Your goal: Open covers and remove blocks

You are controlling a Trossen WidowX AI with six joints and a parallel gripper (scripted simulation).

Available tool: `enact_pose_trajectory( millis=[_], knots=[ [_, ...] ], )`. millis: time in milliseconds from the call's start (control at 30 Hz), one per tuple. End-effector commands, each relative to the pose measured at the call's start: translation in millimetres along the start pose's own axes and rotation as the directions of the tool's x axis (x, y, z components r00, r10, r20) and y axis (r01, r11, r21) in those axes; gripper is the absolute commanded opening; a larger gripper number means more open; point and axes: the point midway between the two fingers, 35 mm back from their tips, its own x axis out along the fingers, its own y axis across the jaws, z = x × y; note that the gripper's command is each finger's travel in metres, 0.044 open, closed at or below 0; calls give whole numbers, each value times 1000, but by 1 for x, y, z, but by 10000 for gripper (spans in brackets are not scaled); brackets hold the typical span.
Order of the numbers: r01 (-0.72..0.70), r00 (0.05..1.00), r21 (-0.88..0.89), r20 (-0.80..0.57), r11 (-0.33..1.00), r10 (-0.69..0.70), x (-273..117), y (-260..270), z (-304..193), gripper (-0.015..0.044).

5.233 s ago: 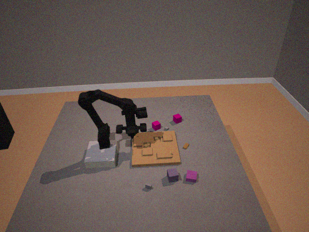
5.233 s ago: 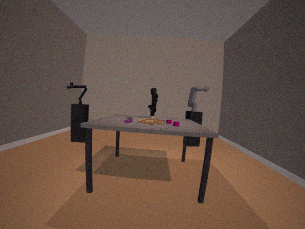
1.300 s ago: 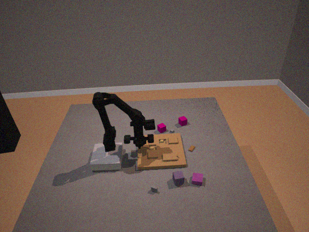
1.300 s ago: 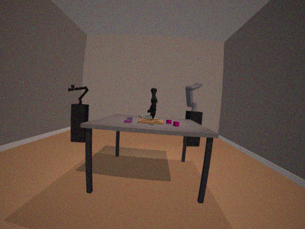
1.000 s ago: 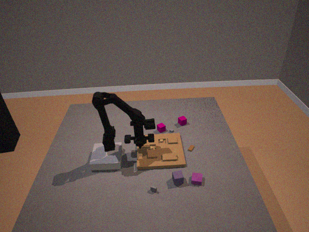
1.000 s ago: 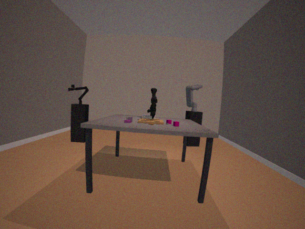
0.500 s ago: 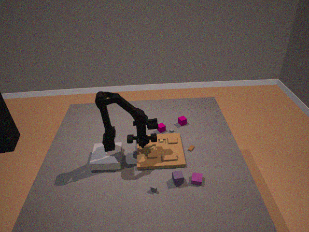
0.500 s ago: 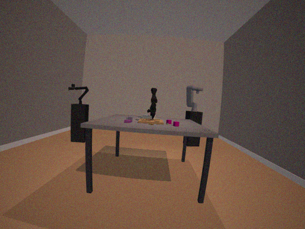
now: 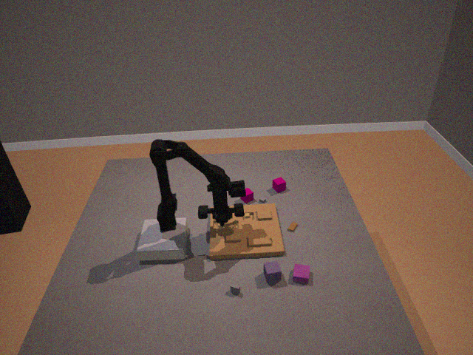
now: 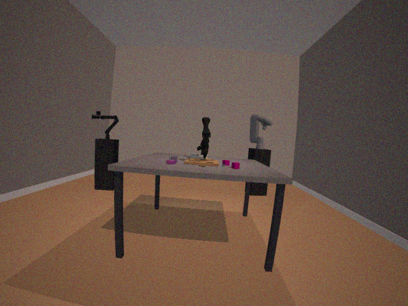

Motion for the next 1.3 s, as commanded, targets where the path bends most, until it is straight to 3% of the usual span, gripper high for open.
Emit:
enact_pose_trajectory(
  millis=[0, 1267],
  knots=[
    [-5, 1000, 3, -1, 1000, 5, -1, 7, -1, 0],
    [-8, 1000, 3, -3, 1000, 8, -1, 41, -22, 0]
  ],
)
